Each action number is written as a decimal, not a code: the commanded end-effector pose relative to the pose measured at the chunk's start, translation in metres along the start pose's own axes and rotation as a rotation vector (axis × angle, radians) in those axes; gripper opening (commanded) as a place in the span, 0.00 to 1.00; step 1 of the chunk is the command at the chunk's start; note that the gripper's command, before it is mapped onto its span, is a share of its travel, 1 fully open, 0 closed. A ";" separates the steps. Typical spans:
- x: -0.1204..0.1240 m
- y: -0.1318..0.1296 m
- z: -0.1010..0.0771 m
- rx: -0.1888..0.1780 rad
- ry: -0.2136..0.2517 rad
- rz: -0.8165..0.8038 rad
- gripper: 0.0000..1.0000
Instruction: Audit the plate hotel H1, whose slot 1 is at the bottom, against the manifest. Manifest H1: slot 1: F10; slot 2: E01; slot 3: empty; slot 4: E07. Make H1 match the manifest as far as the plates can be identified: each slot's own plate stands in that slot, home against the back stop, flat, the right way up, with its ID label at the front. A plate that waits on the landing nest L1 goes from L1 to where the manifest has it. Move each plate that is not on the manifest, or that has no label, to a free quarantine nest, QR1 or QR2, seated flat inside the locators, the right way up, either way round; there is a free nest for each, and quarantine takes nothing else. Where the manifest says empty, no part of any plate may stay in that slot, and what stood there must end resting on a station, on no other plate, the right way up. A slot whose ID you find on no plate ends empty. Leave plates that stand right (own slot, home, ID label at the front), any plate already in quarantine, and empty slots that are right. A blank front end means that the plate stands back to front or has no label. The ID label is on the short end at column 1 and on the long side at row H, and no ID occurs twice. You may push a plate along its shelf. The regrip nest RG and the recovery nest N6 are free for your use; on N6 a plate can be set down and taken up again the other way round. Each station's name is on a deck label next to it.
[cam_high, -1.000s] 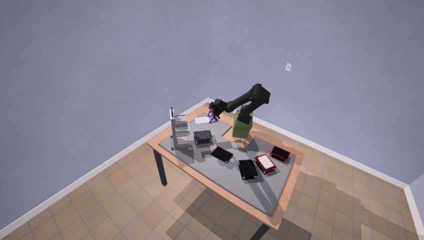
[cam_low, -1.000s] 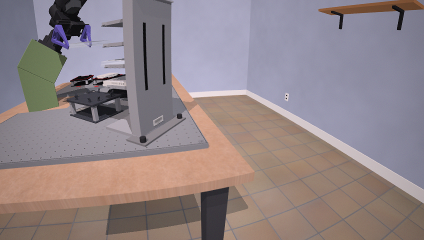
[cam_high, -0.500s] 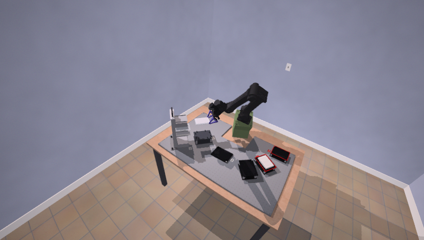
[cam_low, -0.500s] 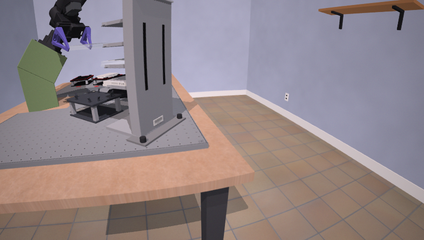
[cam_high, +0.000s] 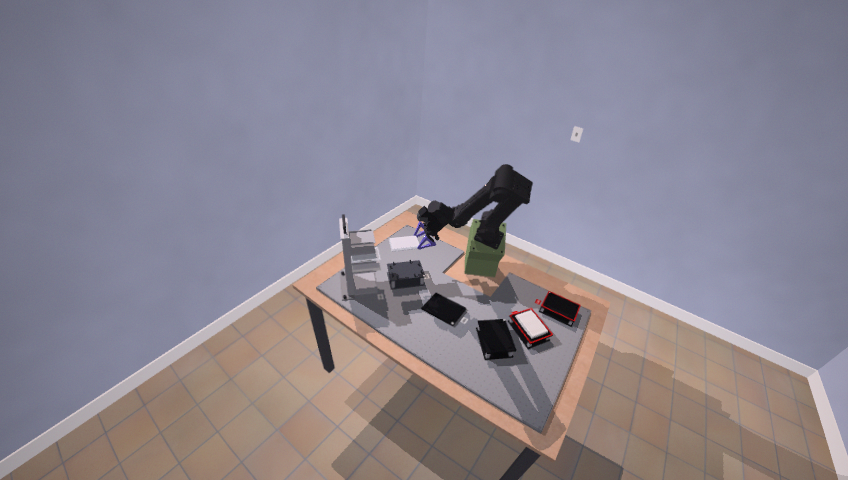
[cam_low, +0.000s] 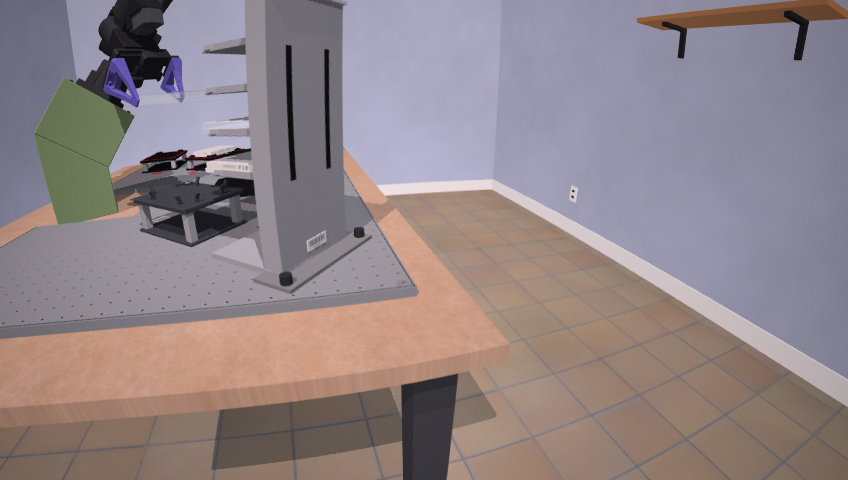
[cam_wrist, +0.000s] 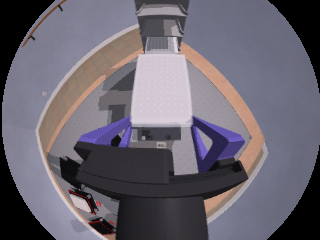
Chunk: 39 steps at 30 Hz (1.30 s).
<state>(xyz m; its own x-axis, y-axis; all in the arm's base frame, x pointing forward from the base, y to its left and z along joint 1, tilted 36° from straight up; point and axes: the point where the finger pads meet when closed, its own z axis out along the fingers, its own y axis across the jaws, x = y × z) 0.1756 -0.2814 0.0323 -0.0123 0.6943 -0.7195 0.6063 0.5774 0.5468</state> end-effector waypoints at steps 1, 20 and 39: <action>0.000 0.001 0.002 -0.002 -0.007 -0.002 0.86; 0.006 0.001 0.007 -0.002 -0.008 -0.003 0.86; 0.011 -0.001 0.012 0.002 -0.010 -0.005 0.86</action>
<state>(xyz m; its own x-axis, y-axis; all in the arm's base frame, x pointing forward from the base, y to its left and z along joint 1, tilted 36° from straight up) 0.1845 -0.2780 0.0182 -0.0119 0.6949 -0.7190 0.6066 0.5767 0.5473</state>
